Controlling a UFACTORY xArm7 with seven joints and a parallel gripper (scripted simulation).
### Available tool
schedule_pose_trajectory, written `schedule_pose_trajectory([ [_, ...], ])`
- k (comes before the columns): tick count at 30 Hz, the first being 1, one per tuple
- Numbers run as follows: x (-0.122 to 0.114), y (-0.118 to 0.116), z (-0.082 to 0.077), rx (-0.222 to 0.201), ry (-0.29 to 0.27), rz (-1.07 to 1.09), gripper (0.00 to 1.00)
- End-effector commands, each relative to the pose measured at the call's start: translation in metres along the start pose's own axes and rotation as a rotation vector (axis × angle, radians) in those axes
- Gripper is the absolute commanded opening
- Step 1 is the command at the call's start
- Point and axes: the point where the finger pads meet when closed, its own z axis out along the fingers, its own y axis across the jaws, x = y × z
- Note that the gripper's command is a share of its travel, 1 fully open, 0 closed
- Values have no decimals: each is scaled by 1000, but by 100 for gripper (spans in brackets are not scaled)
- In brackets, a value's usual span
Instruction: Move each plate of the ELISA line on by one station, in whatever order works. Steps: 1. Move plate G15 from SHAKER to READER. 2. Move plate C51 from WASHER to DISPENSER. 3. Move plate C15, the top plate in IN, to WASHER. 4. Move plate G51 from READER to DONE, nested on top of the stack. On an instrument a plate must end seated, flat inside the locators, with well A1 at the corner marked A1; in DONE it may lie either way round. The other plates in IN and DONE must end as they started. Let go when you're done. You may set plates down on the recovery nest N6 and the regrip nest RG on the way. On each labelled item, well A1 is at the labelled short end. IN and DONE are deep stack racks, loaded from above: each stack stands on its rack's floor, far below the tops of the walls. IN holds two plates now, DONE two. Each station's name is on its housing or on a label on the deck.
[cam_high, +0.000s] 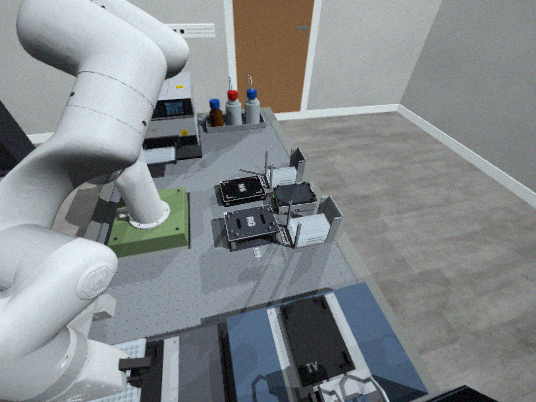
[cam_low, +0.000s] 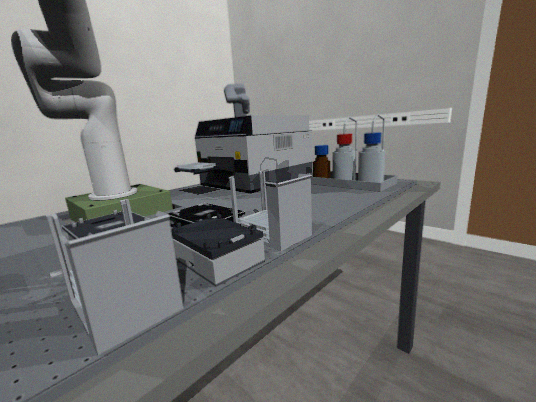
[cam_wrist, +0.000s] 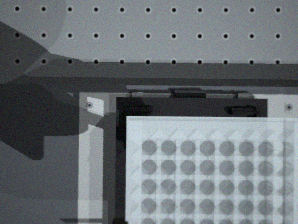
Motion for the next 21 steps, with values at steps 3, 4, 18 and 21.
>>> schedule_pose_trajectory([
  [3,-1,0,7,0,-4,0,0],
  [4,-1,0,8,0,-4,0,0],
  [18,-1,0,24,0,-4,0,0],
  [21,-1,0,28,0,-4,0,0],
])
